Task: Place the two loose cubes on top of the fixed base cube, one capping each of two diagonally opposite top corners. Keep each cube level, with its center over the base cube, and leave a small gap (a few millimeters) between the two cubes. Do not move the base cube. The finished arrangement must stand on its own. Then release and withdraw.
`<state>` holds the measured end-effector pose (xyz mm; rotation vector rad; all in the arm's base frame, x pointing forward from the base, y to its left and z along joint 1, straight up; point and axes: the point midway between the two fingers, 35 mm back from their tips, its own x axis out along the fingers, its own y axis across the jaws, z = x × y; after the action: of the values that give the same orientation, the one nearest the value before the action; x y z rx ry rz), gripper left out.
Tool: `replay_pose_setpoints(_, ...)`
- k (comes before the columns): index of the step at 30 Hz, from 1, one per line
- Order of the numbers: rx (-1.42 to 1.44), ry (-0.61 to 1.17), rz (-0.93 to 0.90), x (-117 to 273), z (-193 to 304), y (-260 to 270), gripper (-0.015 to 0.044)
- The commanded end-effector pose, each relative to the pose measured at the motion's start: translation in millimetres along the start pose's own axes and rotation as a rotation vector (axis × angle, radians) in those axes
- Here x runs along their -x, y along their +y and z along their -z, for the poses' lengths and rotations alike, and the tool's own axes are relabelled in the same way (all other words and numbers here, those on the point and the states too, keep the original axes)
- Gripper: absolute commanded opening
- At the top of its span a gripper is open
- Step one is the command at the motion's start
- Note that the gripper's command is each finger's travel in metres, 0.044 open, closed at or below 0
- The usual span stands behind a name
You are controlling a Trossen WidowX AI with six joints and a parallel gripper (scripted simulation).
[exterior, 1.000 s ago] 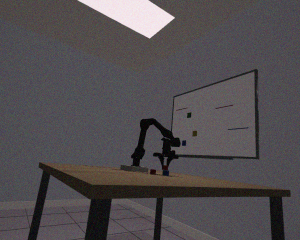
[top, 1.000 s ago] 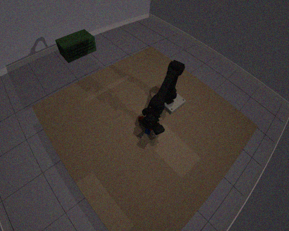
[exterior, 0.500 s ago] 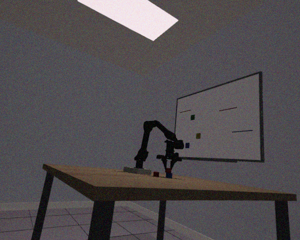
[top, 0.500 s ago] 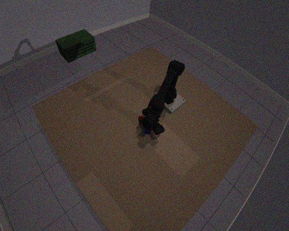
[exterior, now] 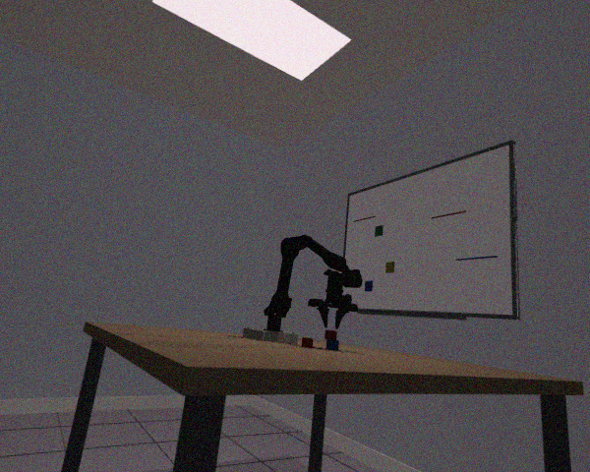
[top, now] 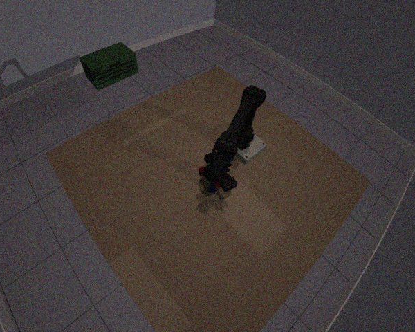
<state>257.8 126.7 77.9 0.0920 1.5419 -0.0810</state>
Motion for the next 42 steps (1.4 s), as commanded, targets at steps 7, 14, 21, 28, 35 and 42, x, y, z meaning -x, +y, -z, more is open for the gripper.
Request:
replay_pose_setpoints(7, 0.066, -0.003, -0.001, 9, -2, -4, 0.0265)
replay_pose_setpoints(14, 0.374, -0.002, 0.001, 18, -10, -26, 0.0265)
replay_pose_setpoints(21, 0.682, -0.002, 0.003, 28, -16, -49, 0.0265)
replay_pose_setpoints(28, 0.99, 0.0, 0.005, 38, -20, -71, 0.0265)
replay_pose_setpoints(35, 1.299, 0.002, 0.007, 47, -21, -93, 0.0265)
replay_pose_setpoints(42, 1.409, 0.003, 0.007, 51, -21, -101, 0.0265)
